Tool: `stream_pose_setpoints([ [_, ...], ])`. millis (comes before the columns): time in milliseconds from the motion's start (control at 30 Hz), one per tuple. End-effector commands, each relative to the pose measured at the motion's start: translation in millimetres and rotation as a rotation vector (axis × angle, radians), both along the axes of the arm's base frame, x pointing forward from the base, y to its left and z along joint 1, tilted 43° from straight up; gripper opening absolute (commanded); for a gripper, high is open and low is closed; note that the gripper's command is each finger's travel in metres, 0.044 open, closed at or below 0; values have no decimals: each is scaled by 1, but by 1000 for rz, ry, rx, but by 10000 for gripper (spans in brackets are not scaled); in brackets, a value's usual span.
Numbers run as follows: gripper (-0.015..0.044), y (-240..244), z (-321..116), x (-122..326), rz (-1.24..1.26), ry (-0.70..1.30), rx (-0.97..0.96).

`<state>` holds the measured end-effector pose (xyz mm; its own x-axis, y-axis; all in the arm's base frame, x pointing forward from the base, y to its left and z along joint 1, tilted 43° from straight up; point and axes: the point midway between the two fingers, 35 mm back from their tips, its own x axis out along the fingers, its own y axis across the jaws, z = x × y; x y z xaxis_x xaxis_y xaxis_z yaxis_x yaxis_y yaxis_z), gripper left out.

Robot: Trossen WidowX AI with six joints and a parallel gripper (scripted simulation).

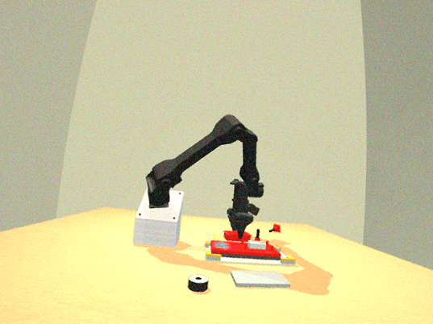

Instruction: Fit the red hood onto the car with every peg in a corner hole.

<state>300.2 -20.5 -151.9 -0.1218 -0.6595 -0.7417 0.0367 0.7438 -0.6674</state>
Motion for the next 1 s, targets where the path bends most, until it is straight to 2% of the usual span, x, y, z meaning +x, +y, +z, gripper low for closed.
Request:
stream_pose_setpoints([
  [0, 440, -2, -2, -1, 4, 5, -6],
  [33, 440, -3, -2, -1, 4, 5, -6],
  [167, 335, -1, -1, 0, 0, 0, 0],
  [467, 275, -1, -1, 0, 0, 0, 0],
  [800, 12, 10, 11, 2, 0, 1, 1],
  [967, 0, 23, 24, 4, 0, 1, 2],
])
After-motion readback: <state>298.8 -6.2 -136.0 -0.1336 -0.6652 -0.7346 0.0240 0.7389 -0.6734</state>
